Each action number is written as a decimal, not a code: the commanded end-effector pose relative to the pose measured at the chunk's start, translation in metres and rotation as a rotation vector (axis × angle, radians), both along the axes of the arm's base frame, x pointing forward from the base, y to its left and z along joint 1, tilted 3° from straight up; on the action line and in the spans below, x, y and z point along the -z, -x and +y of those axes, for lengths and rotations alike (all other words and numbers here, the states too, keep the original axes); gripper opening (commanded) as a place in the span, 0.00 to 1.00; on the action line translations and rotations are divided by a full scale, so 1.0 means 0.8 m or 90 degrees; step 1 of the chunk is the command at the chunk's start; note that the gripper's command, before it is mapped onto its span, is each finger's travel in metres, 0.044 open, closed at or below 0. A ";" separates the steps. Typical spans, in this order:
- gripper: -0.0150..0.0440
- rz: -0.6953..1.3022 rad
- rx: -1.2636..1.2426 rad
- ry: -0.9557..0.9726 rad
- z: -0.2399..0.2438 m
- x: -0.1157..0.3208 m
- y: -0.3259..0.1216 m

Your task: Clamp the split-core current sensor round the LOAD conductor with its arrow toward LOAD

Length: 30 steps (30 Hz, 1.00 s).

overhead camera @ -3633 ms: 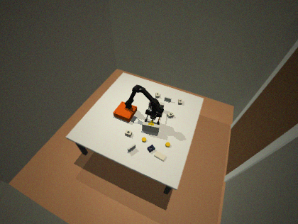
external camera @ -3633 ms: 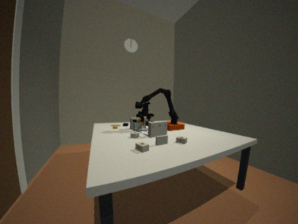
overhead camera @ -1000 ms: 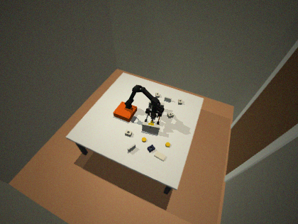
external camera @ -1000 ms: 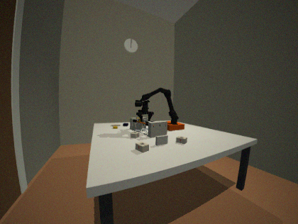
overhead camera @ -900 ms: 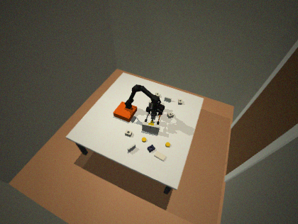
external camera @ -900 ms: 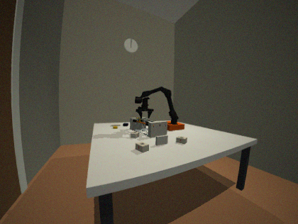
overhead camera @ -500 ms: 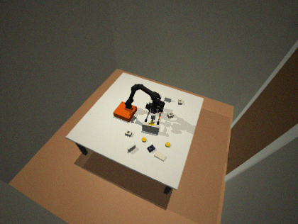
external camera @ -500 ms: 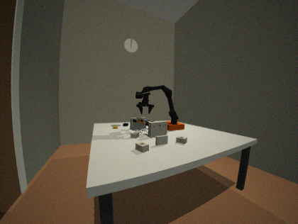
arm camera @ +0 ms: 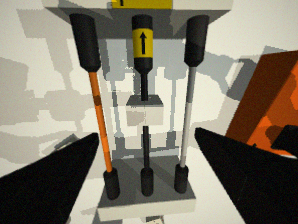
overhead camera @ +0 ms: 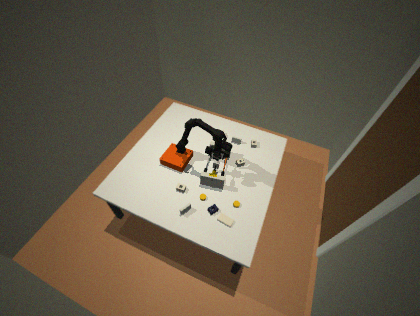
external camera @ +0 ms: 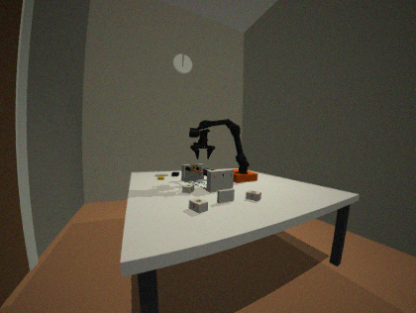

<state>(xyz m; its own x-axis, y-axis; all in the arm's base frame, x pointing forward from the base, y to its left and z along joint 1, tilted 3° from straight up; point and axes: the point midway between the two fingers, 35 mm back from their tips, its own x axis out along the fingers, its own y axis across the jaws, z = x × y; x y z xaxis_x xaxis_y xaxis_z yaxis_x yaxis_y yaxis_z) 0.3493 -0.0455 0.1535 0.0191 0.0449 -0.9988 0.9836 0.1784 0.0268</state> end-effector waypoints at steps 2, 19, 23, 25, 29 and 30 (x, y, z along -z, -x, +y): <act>1.00 0.001 -0.003 0.000 0.000 0.000 0.000; 1.00 0.000 -0.007 -0.003 -0.001 0.000 0.001; 1.00 -0.022 -0.156 -0.062 -0.018 0.008 0.015; 1.00 -0.047 -0.245 -0.094 -0.028 0.013 0.024; 1.00 -0.123 -0.418 -0.145 -0.046 0.019 0.042; 1.00 -0.147 -0.461 -0.154 -0.050 0.020 0.047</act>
